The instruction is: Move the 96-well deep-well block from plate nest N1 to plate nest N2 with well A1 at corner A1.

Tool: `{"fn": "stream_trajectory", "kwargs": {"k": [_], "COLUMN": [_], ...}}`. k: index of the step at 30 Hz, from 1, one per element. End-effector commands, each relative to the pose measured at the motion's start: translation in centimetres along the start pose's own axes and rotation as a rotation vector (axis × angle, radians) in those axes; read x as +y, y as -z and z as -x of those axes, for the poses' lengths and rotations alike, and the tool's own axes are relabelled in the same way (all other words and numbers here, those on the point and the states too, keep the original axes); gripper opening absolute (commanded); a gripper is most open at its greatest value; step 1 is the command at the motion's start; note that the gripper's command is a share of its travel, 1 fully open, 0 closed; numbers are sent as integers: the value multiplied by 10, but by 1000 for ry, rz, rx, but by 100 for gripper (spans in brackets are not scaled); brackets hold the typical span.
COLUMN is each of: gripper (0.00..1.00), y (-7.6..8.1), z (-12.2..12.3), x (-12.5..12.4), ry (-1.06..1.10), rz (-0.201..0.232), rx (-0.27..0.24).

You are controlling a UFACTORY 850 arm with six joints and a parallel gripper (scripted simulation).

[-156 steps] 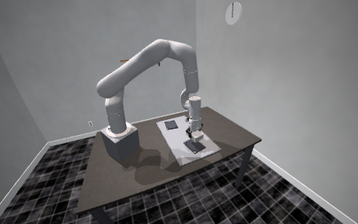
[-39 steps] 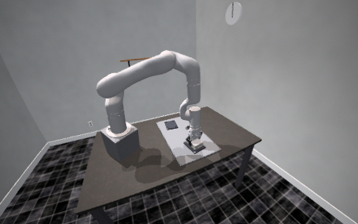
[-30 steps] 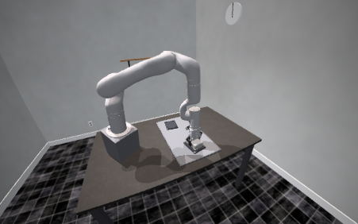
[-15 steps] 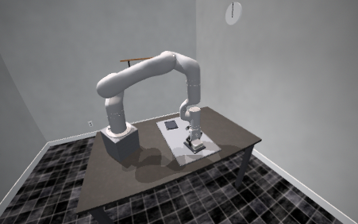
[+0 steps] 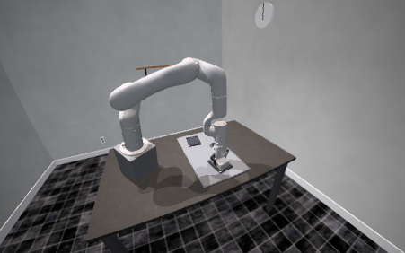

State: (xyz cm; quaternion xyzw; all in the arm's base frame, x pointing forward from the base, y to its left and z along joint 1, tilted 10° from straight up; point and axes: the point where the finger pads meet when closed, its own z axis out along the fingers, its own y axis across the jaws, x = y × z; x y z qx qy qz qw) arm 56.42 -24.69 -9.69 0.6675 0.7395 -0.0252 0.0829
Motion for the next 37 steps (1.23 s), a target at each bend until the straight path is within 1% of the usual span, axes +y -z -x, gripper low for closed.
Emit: {"fn": "stream_trajectory", "kwargs": {"k": [1,23,30,37], "gripper": [100,100,100,100], "y": [1,1,19,19], "z": [0,0,0,0], "x": [1,1,1,1], "ry": [0,0,0,0], "rz": [1,1,2,2], "rx": [-1,-1,-1,-1]}}
